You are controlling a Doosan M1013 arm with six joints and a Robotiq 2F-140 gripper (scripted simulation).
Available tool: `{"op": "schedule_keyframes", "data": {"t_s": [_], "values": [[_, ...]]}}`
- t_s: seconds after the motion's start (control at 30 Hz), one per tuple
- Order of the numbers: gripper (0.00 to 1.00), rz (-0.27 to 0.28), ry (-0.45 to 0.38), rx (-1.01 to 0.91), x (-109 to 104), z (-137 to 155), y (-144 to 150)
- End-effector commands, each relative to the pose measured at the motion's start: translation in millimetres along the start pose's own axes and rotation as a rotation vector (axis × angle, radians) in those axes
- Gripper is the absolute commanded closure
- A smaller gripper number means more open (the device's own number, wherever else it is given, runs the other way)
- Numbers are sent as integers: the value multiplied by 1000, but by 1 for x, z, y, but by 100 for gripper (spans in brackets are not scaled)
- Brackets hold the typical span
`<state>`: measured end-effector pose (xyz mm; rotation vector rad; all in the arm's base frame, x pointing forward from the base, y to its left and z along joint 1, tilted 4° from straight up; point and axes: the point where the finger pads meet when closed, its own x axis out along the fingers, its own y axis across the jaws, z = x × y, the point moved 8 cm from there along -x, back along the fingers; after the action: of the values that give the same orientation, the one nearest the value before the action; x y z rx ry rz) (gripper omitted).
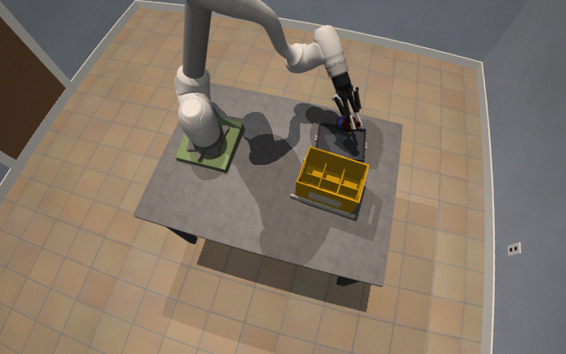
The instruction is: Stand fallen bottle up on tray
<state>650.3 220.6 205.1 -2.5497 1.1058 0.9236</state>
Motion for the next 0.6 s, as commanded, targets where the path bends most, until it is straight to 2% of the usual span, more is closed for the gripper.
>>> {"op": "schedule_keyframes", "data": {"t_s": [0.0, 0.57], "values": [[90, 2, 4, -4, 1, 1, 0], [90, 7, 40, -5, 1, 5, 1]]}}
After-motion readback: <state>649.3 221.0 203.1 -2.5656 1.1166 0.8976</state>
